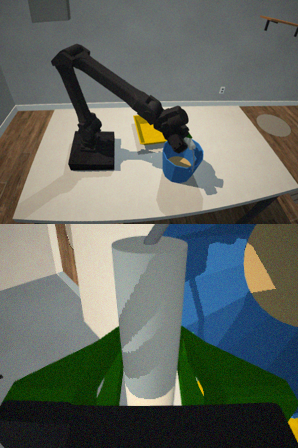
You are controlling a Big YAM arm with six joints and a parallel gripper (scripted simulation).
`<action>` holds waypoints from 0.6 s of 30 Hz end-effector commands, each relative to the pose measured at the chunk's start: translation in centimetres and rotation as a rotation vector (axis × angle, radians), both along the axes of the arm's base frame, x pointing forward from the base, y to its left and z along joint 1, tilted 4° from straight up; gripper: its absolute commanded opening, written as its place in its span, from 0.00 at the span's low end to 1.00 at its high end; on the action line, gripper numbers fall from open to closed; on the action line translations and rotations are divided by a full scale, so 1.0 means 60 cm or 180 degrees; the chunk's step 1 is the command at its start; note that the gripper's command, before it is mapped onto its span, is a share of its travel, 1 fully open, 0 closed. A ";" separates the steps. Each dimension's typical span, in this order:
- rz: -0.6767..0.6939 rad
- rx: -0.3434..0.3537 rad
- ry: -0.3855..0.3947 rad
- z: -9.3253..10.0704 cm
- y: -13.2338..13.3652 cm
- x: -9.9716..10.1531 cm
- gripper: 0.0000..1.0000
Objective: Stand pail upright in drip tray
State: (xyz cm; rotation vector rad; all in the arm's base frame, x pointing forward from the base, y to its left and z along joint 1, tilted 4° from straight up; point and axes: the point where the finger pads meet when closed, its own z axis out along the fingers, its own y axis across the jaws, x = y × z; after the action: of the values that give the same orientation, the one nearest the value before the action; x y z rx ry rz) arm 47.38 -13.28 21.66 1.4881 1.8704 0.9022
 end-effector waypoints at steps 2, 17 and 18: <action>-0.0031 -0.0147 -0.0541 0.119 -0.010 0.013 0.20; -0.0035 -0.0198 -0.0684 0.143 -0.014 0.013 0.20; -0.0035 -0.0202 -0.0694 0.145 -0.014 0.013 0.20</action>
State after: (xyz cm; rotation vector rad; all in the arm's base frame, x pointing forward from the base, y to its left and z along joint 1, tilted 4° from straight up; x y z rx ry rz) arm 46.96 -13.05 22.17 1.4923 1.8540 0.9180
